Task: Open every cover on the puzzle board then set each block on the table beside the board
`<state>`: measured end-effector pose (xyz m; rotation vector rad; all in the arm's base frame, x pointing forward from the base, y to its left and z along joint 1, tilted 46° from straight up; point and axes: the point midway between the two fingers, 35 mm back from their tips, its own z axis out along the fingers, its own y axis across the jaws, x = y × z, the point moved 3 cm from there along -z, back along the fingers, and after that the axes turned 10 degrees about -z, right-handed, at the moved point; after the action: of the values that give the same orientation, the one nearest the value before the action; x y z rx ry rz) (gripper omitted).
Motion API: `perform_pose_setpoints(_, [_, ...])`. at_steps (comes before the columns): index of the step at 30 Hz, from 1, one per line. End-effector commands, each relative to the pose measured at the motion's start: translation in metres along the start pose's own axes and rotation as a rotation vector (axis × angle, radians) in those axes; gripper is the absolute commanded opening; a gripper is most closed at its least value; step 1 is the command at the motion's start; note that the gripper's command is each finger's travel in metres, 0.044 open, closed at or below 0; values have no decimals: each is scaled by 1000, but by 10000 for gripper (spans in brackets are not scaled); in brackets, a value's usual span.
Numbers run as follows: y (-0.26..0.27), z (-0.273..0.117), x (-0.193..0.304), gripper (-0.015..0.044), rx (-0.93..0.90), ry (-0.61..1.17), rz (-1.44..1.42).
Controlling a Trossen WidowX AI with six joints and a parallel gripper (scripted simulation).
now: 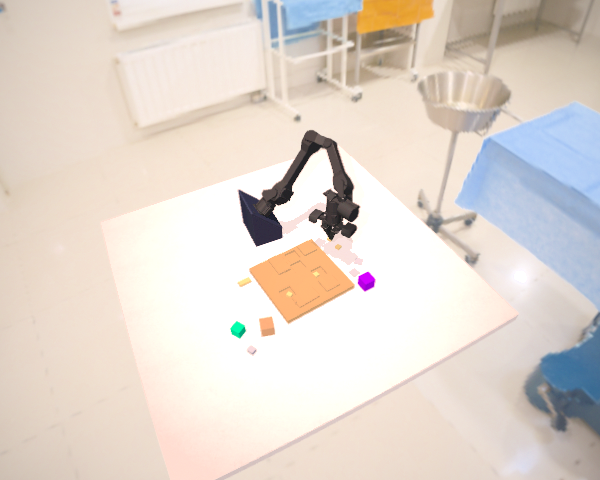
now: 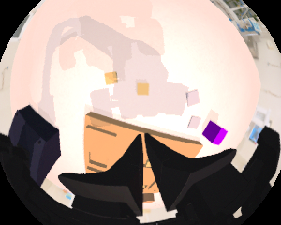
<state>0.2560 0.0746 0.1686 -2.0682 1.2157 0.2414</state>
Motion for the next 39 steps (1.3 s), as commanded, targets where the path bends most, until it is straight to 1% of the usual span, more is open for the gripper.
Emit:
perform_pose_setpoints(1, [-5,0,18,0,-6,3,-7])
perform_pose_setpoints(10, [-9,1,65,0,-19,11,-7])
perform_pose_setpoints(20, [-3,2,121,0,-33,20,19])
perform_pose_setpoints(39, [35,9,223,0,-11,-21,-31])
